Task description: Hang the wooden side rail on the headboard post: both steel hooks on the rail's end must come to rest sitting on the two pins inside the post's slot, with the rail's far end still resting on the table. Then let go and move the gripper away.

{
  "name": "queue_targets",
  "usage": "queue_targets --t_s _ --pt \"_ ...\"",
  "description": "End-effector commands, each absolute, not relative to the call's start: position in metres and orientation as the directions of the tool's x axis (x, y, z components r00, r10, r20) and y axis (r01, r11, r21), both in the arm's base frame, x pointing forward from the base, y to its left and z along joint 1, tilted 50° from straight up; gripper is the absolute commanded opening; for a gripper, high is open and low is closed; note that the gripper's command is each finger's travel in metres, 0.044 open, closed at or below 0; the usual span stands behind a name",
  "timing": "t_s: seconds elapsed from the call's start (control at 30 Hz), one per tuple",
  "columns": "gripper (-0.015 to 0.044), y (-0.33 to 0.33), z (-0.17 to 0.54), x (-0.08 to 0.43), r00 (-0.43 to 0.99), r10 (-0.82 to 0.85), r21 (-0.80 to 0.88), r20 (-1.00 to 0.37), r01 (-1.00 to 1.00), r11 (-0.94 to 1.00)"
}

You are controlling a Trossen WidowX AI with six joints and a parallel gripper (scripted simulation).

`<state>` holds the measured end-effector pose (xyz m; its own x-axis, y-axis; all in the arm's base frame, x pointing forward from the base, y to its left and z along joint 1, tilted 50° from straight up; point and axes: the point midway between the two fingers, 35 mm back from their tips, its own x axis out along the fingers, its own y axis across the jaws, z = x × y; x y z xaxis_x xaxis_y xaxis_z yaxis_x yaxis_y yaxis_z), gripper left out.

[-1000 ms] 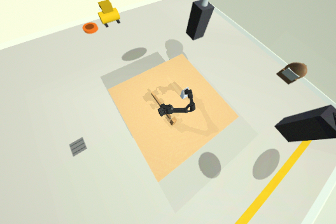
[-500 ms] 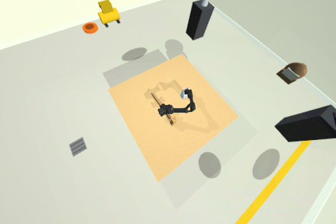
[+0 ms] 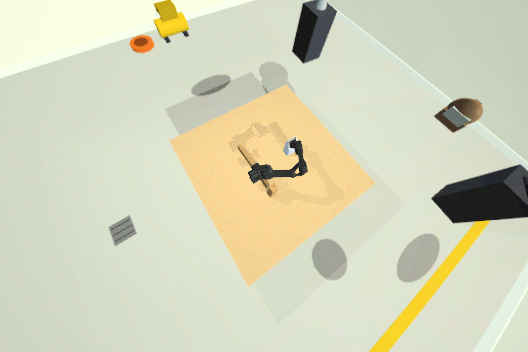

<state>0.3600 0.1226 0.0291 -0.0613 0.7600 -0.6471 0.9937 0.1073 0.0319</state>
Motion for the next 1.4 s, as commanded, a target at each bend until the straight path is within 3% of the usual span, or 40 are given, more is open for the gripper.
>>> queue_targets --t_s 0.0,1.37 --pt "0.0000 0.1207 0.0320 0.3619 -0.053 0.760 0.036 -0.647 0.994 0.100" --pt "0.0000 0.1232 0.0356 0.3616 -0.053 0.760 0.036 -0.647 0.994 0.100"
